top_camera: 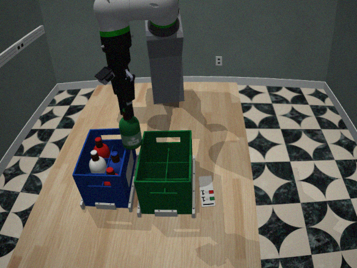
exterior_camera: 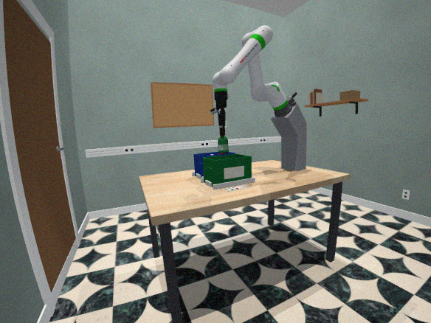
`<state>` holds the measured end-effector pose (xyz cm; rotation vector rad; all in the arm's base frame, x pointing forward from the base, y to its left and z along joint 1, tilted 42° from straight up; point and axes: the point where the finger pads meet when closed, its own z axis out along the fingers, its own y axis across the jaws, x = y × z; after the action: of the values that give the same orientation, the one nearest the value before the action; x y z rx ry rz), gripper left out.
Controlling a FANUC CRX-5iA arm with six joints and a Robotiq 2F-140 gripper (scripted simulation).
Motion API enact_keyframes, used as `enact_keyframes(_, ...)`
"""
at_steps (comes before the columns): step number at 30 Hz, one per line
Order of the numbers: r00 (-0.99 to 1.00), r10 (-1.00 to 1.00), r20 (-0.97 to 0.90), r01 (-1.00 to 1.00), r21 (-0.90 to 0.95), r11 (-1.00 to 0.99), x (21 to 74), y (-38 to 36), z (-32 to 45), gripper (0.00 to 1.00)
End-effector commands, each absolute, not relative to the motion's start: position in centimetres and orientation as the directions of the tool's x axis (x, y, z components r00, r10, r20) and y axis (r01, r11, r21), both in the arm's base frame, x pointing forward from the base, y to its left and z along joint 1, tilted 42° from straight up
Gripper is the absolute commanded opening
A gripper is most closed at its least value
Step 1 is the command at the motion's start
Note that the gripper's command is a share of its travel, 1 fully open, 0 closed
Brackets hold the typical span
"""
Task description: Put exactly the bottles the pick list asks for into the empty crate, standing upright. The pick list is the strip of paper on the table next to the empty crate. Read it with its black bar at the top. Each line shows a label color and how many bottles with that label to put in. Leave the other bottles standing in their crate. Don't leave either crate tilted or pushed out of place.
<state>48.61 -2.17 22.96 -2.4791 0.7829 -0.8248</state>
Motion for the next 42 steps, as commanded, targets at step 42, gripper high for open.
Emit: enact_keyframes(42, 0.665, -0.622, 0.413, -0.378, -0.532, -0.758, 44.1, 4.0, 20.8, 0.10)
